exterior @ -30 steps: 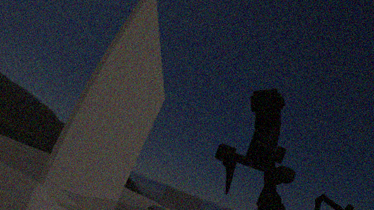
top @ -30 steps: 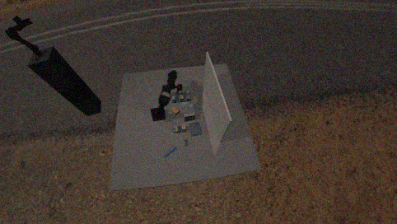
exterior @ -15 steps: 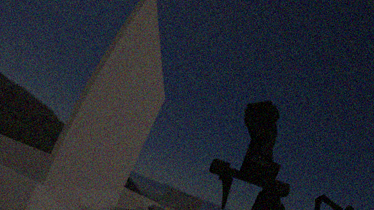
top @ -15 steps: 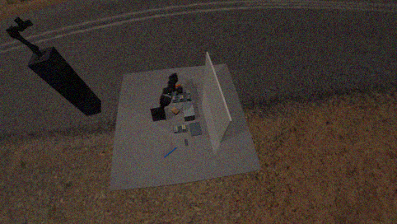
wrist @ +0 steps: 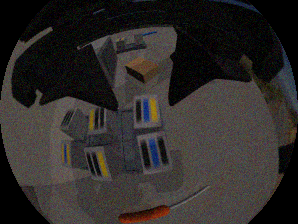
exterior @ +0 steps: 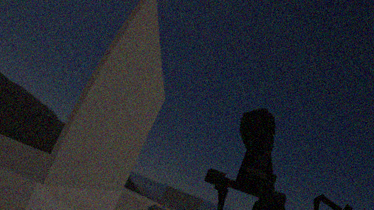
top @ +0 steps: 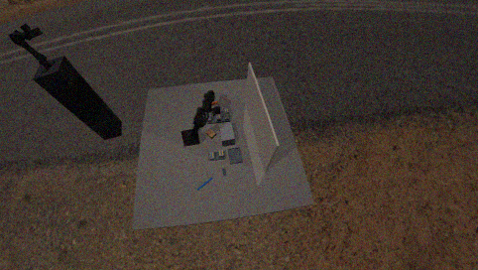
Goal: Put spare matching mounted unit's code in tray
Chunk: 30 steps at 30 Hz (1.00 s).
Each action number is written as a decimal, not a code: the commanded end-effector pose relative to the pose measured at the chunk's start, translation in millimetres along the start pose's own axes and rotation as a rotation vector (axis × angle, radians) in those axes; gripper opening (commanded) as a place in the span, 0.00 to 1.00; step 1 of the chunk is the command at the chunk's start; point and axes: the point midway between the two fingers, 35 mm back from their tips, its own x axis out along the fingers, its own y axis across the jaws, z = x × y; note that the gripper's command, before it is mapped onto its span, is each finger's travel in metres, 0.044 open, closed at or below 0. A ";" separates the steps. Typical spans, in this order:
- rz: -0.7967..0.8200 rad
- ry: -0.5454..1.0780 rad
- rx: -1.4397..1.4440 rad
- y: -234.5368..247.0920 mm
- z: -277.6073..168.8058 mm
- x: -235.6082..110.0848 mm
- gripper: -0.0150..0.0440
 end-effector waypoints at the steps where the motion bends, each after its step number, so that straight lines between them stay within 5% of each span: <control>1: -0.002 0.005 -0.006 0.3 -0.9 6.7 0.76; 30: -0.003 0.007 -0.005 2.0 -3.2 51.9 0.76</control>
